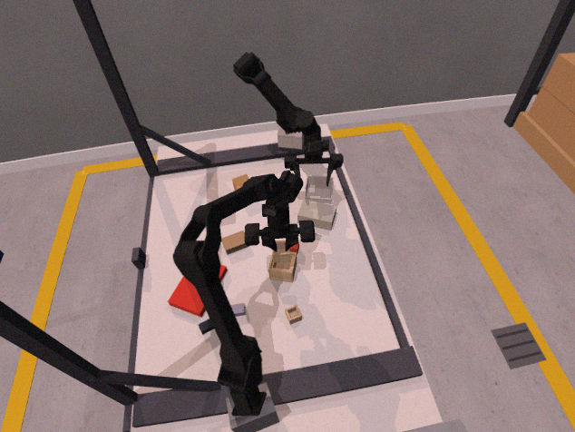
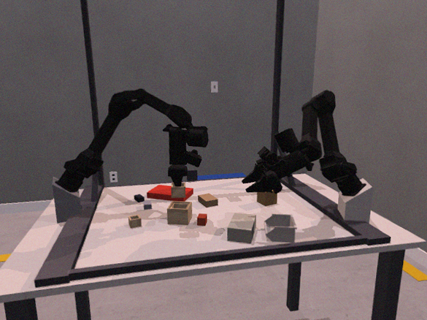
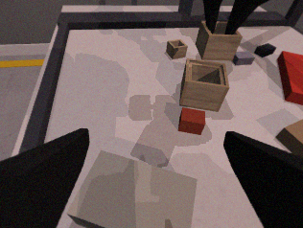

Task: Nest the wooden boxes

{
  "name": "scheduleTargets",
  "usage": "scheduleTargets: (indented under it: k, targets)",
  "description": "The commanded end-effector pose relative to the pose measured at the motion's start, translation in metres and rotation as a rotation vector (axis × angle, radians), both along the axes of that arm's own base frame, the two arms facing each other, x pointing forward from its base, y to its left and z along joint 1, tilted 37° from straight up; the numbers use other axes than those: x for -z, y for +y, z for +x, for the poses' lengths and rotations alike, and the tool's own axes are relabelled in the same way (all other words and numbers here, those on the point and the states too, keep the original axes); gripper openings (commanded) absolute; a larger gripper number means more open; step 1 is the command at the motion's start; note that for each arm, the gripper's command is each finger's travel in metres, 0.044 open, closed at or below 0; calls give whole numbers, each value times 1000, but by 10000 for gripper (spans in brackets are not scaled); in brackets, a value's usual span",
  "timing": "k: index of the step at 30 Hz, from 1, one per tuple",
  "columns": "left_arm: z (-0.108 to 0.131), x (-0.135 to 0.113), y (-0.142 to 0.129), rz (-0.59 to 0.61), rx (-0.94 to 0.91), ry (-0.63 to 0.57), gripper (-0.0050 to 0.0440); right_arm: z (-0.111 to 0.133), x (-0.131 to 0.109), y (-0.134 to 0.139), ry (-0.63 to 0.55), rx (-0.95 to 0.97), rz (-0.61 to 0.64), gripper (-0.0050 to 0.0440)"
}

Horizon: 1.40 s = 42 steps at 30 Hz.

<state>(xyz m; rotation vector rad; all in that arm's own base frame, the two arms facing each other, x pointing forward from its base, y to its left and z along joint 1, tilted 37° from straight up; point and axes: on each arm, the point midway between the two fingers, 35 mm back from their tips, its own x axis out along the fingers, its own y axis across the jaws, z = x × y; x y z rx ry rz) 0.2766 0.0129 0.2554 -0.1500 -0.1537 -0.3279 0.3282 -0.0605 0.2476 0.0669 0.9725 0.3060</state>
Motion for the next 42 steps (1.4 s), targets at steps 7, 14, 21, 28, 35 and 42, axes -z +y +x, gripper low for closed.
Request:
scheduleTargets:
  k: [7,14,21,28,35,42]
  targets:
    - [-21,-5,-16,-6,63,-149,400,-1,-11,-1,-32,2,-11,193]
    - [-37,-8,-25,-1,97,-231,400,-1,-11,-1,-32,2,-11,193]
    - [-58,-14,-36,15,133,-329,400,-1,-11,-1,-32,2,-11,193]
    - [-60,-18,-37,24,132,-350,400,-1,-11,-1,-32,2,-11,193]
    - [-60,-18,-37,24,132,-350,400,0,-15,-2,-20,65,26,193]
    - [-60,-18,-37,24,132,-350,400,0,-14,-2,48,255,157,193]
